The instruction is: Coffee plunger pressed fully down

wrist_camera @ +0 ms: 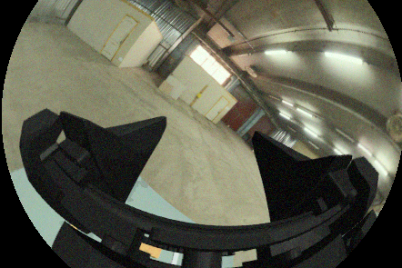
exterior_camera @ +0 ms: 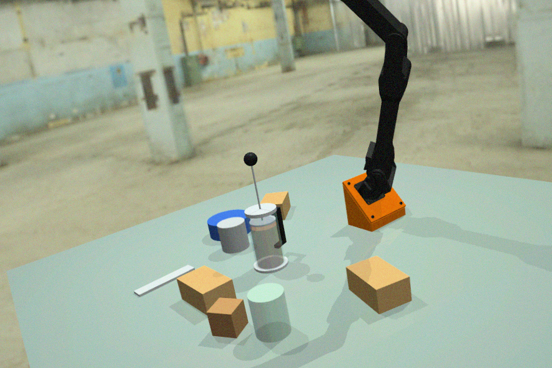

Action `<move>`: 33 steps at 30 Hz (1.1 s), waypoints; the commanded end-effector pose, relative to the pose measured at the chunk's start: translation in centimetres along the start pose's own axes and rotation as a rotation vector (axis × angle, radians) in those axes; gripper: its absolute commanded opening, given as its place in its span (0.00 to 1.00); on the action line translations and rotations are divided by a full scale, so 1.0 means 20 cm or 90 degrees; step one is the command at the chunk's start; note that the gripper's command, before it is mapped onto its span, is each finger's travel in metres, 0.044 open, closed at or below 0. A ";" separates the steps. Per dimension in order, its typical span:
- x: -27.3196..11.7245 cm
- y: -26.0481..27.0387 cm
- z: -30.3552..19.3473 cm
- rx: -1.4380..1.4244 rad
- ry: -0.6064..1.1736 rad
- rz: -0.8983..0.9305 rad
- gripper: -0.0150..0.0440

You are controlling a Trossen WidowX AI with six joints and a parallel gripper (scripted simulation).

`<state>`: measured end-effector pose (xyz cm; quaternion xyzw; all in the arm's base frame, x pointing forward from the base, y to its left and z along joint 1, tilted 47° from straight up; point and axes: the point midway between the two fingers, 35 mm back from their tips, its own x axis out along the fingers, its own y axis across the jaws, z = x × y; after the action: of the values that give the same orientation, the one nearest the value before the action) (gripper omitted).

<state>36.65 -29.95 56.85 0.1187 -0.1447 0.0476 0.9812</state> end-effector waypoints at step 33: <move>-1.12 0.07 -1.75 0.390 0.464 -0.080 1.00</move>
<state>25.85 -23.28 19.29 0.3712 0.2312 0.0544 0.8976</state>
